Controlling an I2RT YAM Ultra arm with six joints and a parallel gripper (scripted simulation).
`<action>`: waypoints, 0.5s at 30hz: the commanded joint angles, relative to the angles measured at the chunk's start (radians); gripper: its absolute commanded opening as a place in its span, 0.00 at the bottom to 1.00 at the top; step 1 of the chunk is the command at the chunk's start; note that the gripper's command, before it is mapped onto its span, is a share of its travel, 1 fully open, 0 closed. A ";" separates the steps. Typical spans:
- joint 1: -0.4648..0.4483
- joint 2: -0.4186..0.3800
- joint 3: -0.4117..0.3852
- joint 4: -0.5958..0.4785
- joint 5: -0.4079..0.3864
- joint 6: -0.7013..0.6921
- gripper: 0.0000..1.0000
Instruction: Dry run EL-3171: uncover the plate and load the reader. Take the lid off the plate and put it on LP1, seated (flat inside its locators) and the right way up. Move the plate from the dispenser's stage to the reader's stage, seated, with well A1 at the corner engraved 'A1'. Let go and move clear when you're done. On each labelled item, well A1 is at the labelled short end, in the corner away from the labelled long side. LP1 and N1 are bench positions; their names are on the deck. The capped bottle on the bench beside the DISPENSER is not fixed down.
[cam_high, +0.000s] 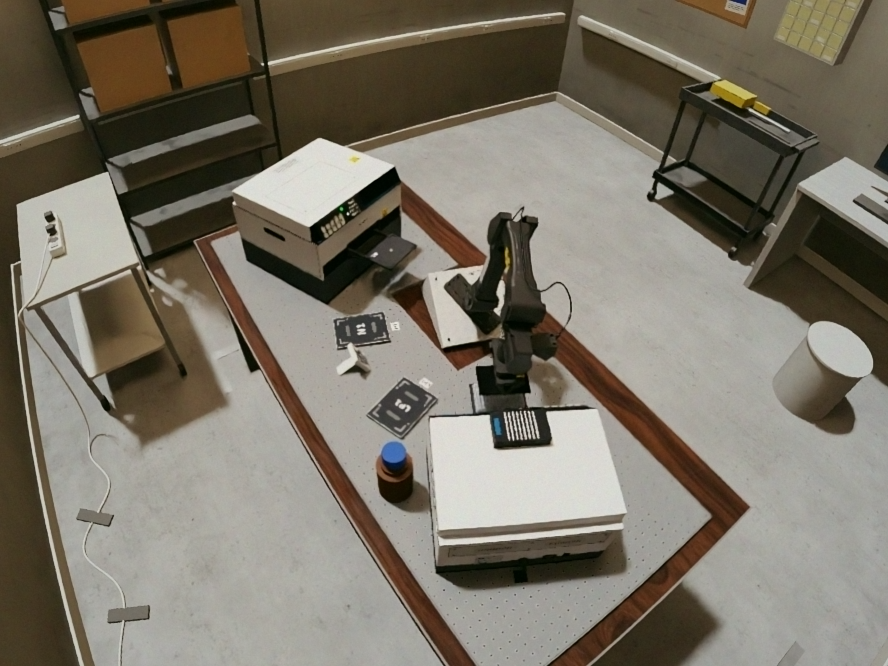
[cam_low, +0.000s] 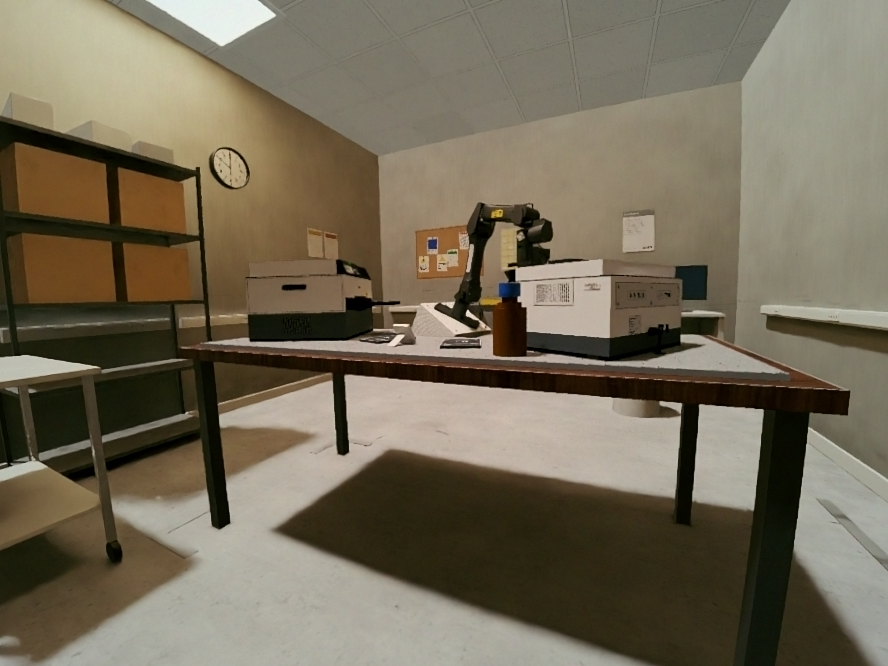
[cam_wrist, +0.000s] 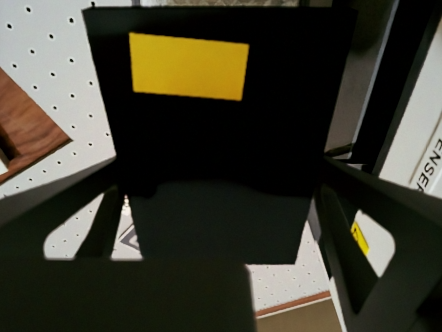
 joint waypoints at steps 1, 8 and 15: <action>-0.015 -0.013 0.054 -0.050 -0.021 -0.016 0.85; -0.024 0.003 0.094 -0.086 -0.025 -0.024 0.85; -0.030 -0.004 0.122 -0.113 -0.028 -0.029 0.85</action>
